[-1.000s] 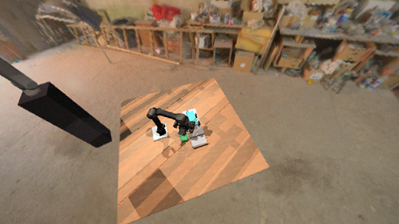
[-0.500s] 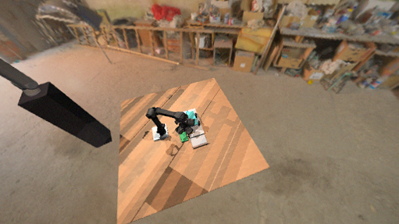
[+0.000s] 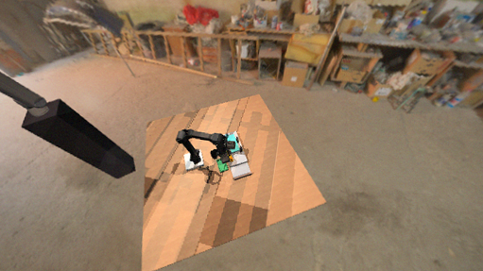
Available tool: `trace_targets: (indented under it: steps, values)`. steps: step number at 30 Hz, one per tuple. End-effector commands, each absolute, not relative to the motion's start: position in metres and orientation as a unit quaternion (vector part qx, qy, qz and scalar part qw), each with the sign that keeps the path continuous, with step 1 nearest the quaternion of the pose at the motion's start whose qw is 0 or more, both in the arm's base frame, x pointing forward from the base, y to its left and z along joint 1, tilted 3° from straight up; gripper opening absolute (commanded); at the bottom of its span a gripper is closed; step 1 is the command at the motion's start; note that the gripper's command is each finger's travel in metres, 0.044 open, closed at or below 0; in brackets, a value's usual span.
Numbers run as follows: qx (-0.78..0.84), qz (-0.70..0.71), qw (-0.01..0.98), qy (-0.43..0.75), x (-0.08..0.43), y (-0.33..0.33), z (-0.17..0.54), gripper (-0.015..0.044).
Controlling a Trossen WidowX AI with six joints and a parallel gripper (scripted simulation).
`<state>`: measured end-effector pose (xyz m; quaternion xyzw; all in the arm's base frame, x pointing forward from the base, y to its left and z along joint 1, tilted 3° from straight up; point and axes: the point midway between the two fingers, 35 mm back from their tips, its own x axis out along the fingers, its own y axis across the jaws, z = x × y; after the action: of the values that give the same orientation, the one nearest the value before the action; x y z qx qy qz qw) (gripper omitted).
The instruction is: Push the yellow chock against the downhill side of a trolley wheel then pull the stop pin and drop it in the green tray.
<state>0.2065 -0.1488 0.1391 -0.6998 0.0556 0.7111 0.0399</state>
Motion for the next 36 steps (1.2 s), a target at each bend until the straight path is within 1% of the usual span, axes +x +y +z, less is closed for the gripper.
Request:
trace_targets:
  steps: [1,6,15,20,29,36]
  values:
    - [-0.698,0.710,0.054,0.078,0.205,-0.148,0.139,0.0000]
    - [-0.698,0.710,0.054,0.078,0.204,-0.148,0.137,0.0000]
    - [-0.697,0.711,0.054,0.078,0.179,-0.144,0.120,0.0000]
    - [-0.696,0.711,0.052,0.079,0.177,-0.143,0.118,0.0000]
    - [-0.687,0.714,-0.002,0.132,0.177,-0.152,0.097,0.0000]
    - [-0.687,0.714,-0.008,0.138,0.175,-0.163,0.076,0.0000]
